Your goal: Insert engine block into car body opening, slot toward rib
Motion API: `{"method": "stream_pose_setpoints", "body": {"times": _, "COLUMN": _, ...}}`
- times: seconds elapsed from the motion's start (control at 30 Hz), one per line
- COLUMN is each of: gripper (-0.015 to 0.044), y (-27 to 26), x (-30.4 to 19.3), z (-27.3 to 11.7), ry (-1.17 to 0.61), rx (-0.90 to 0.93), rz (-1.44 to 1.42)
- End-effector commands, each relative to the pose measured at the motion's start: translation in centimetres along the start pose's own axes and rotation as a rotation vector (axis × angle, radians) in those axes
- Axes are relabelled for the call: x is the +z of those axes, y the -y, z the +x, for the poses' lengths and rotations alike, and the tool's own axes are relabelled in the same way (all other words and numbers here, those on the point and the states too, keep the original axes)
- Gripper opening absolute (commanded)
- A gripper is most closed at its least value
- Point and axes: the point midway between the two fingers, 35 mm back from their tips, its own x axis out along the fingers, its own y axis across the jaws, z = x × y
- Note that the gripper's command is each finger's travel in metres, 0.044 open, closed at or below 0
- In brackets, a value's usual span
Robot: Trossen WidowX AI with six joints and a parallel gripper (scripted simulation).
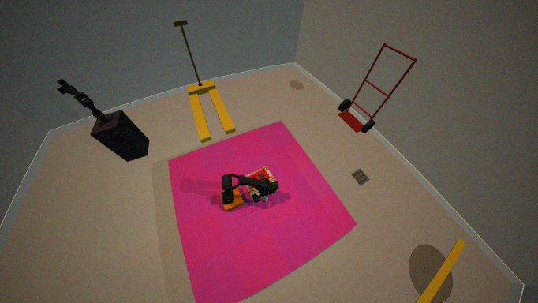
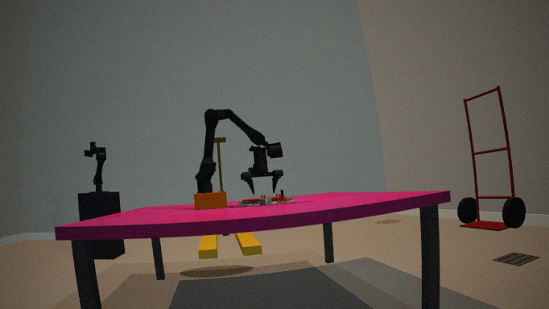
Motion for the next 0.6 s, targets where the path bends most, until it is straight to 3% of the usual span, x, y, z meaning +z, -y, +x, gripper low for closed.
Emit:
{"method": "stream_pose_setpoints", "body": {"times": 0.0, "gripper": 0.044, "y": 0.13, "x": -0.17, "z": -0.38, "ry": 0.032, "rx": -0.004, "rz": -0.125}}
{"method": "stream_pose_setpoints", "body": {"times": 0.23, "gripper": 0.044, "y": 0.14, "x": -0.32, "z": -0.86, "ry": 0.082, "rx": -0.015, "rz": -0.335}}
{"method": "stream_pose_setpoints", "body": {"times": 0.57, "gripper": 0.044, "y": 0.35, "x": -0.45, "z": -0.1, "ry": 0.082, "rx": -0.015, "rz": -0.34}}
